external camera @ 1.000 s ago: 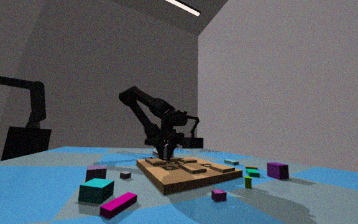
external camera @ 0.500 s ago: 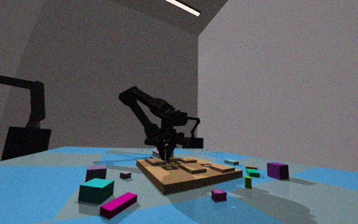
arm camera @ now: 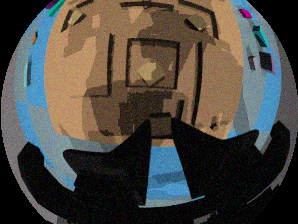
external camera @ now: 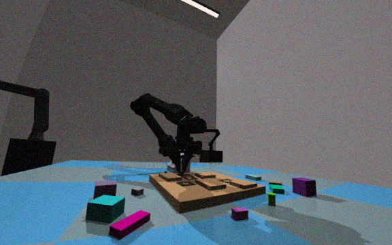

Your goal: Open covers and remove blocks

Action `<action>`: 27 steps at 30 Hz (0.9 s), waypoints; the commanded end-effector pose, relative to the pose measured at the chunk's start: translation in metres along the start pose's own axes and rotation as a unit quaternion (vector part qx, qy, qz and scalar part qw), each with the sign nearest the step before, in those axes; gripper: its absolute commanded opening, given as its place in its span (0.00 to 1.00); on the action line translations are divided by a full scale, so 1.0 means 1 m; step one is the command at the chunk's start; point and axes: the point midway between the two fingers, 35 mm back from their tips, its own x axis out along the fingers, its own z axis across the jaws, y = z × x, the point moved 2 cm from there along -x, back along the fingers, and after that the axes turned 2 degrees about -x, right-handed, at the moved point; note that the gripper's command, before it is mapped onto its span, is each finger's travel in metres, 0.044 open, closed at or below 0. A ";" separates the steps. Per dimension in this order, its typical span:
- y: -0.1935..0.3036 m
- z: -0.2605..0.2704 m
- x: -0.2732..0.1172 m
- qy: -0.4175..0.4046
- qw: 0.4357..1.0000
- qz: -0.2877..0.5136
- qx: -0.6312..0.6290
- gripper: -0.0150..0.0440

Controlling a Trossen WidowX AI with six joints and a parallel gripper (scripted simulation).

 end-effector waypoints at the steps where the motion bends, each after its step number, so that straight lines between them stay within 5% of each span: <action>1: 0.000 0.000 -0.005 -0.003 1.000 0.000 0.002 0.39; 27: 0.000 0.000 -0.048 -0.002 1.000 0.001 0.001 0.39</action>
